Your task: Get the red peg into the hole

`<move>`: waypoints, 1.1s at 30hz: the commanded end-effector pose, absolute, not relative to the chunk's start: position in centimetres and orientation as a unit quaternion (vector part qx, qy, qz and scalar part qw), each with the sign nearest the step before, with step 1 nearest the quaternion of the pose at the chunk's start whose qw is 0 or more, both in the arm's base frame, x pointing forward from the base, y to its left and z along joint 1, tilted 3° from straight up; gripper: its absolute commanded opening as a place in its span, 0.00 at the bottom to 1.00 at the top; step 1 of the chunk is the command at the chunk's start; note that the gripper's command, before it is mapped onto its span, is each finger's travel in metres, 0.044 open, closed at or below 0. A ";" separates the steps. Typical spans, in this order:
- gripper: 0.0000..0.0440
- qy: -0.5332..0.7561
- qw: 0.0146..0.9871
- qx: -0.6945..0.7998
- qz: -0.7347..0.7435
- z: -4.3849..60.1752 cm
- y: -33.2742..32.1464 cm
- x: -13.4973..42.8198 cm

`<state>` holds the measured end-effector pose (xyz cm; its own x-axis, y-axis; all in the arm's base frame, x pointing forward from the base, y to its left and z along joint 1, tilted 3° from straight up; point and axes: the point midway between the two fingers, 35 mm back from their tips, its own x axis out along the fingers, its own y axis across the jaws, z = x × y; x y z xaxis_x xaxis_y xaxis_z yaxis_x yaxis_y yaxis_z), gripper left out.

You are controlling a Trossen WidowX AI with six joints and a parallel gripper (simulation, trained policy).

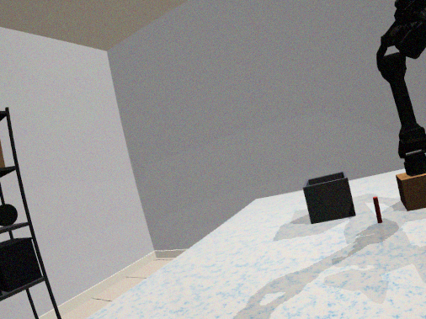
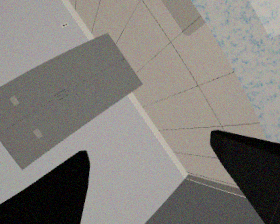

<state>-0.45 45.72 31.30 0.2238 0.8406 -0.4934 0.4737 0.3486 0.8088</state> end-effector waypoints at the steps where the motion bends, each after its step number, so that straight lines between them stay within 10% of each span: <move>1: 0.84 0.584 0.590 0.543 0.130 30.2 44.1 3.2; 16: 0.83 0.531 0.689 0.488 -0.070 24.2 33.0 16.8; 33: 0.94 0.568 0.675 0.399 -0.250 17.2 21.7 19.0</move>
